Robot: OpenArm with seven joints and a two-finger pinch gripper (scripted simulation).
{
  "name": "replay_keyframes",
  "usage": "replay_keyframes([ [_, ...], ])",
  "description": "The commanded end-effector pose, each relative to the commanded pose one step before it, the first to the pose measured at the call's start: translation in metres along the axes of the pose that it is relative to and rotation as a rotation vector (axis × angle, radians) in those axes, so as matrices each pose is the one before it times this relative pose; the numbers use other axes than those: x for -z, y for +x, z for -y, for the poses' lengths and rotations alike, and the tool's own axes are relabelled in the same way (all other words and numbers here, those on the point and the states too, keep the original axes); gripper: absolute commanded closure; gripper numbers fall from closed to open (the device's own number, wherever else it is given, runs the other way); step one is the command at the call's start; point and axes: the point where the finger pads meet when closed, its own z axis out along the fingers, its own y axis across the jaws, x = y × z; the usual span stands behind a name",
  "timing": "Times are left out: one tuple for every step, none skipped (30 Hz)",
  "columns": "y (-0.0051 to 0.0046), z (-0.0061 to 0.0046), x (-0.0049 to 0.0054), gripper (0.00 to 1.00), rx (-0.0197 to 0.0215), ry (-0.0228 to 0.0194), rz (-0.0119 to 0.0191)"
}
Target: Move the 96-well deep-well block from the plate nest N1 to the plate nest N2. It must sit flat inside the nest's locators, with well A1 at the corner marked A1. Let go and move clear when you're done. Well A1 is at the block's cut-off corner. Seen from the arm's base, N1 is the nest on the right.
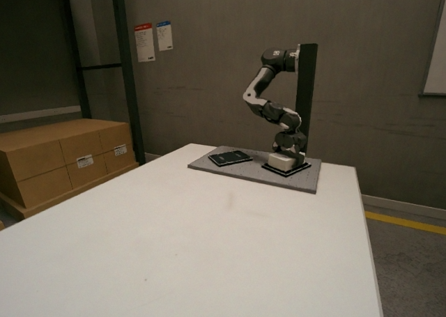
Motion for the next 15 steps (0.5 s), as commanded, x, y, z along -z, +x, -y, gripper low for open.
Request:
replay_keyframes([
  [-0.000079,-0.00061,0.00059,0.70,0.00024,-0.00223,0.00011],
  [0.000000,0.00000,0.00000,0.67,0.00000,0.00000,0.00000],
  [0.000000,0.00000,0.00000,0.63,0.00000,0.00000,0.00000],
  [0.000000,0.00000,0.00000,0.60,0.00000,0.00000,0.00000],
  [0.000000,0.00000,0.00000,0.57,0.00000,0.00000,0.00000],
  [0.000000,0.00000,0.00000,0.53,0.00000,0.00000,0.00000],
  [0.000000,0.00000,0.00000,0.50,0.00000,0.00000,0.00000],
  [0.000000,0.00000,0.00000,0.50,0.00000,0.00000,0.00000],
  [0.000000,0.00000,0.00000,0.50,0.00000,0.00000,0.00000],
  [0.000000,0.00000,0.00000,0.47,0.00000,0.00000,0.00000],
  [0.000000,0.00000,0.00000,0.43,0.00000,0.00000,0.00000],
  [0.000000,0.00000,0.00000,0.40,0.00000,0.00000,0.00000],
  [0.000000,0.00000,0.00000,0.37,0.00000,0.00000,0.00000],
  [0.000000,0.00000,0.00000,0.33,0.00000,0.00000,0.00000],
  [0.000000,0.00000,0.00000,0.30,0.00000,0.00000,0.00000],
])
